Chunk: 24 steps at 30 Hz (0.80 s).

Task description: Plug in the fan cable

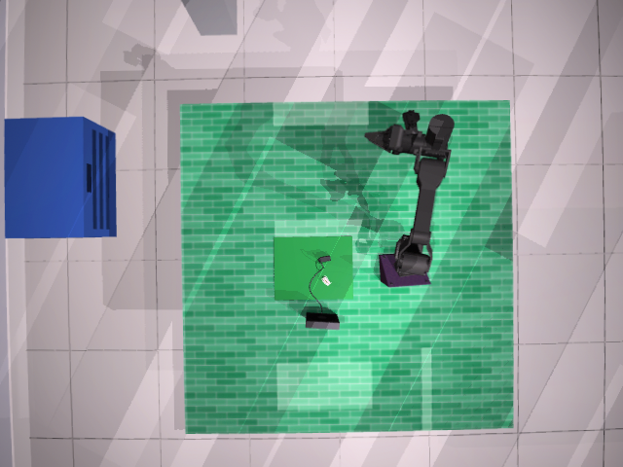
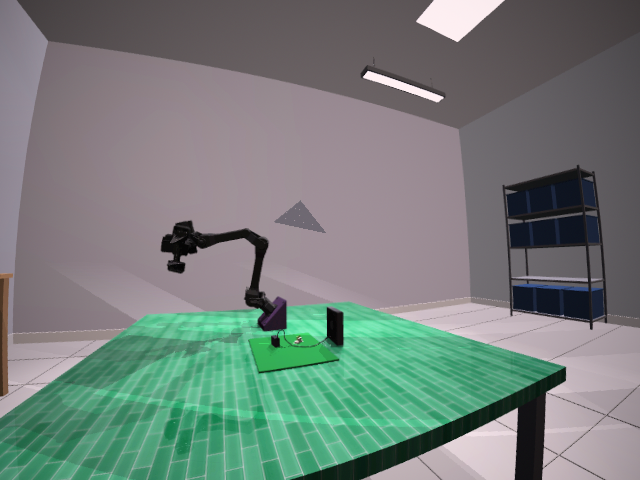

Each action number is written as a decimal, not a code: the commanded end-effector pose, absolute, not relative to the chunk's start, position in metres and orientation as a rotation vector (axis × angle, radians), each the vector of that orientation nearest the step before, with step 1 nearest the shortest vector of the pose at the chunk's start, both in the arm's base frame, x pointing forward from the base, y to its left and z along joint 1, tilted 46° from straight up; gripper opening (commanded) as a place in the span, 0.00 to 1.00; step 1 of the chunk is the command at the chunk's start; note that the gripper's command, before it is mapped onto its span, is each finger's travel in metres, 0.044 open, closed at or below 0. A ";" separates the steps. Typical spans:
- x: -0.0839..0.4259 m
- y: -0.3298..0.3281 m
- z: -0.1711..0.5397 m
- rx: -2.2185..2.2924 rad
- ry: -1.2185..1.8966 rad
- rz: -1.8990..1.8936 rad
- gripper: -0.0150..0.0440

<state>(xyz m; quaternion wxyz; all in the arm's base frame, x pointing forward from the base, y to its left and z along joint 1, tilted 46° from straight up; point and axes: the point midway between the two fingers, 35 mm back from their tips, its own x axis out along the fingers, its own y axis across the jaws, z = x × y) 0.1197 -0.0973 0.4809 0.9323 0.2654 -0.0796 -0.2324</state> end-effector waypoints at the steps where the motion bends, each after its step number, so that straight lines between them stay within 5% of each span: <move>1: 0.120 -0.097 0.481 0.543 -0.163 -0.476 0.98; 13: 0.123 -0.180 0.471 0.875 -0.264 -0.426 1.00; 24: 0.222 -0.246 0.359 1.255 0.088 -0.567 1.00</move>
